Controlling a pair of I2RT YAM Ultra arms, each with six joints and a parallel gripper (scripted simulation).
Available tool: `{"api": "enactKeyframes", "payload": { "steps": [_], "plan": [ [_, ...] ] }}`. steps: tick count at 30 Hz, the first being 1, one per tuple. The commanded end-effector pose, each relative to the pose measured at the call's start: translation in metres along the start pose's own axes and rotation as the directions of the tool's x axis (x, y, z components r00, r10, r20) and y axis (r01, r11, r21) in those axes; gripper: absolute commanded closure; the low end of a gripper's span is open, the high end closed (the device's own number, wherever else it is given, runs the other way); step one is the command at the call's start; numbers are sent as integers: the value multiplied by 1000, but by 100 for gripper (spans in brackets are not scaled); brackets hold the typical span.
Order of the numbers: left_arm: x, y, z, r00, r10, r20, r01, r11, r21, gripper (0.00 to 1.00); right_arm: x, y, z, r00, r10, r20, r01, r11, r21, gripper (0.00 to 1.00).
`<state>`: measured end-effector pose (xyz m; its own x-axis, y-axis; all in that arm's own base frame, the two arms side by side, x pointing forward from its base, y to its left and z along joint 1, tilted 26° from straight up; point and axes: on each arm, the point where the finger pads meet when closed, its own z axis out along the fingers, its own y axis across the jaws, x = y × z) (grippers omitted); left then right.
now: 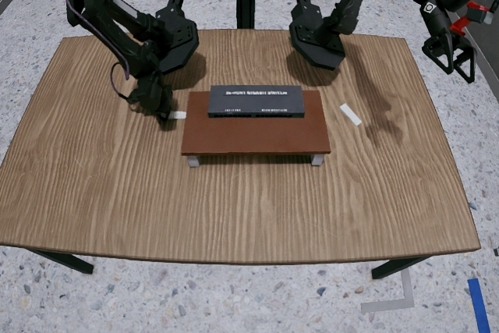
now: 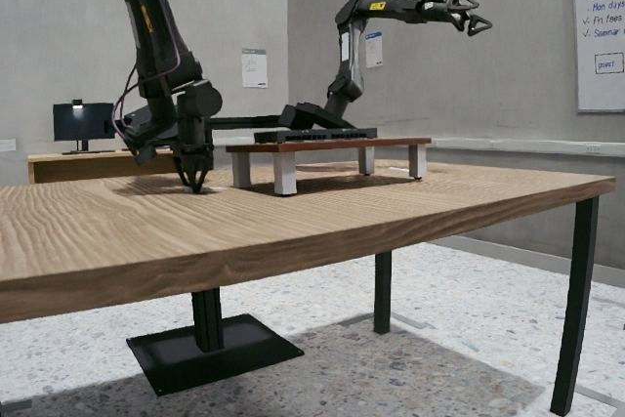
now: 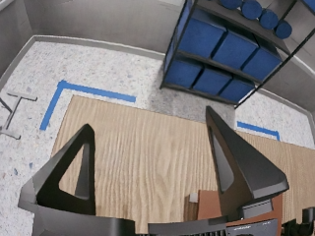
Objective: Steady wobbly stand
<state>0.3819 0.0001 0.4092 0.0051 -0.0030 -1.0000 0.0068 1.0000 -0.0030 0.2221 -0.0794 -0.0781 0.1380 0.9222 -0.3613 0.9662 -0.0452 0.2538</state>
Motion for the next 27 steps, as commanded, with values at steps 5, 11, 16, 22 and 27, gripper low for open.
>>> {"api": "enactKeyframes", "payload": {
  "steps": [5, 11, 16, 22, 27],
  "plan": [
    [-6, -6, -7, 1000, 7, 11, -7, 1000, 16, 0, 1, -12, -1, 1000, -25, 9, 24, 1000, 16, 58],
    [-6, -6, -7, 1000, 7, 11, -7, 1000, 16, 0, 1, -12, -1, 1000, -25, 9, 24, 1000, 16, 58],
    [-6, -6, -7, 1000, 7, 11, -7, 1000, 16, 0, -1, -11, -10, 1000, -12, 12, 12, 1000, 26, 58],
    [-6, -6, -7, 1000, 7, 11, -7, 1000, 16, 0, 0, 4, -13, 1000, -4, 10, 4, 1000, -13, 58],
    [-6, -6, -7, 1000, 7, 11, -7, 1000, 16, 0, -1, -1, -11, 1000, -6, 11, 6, 1000, 2, 58]
  ]
}}
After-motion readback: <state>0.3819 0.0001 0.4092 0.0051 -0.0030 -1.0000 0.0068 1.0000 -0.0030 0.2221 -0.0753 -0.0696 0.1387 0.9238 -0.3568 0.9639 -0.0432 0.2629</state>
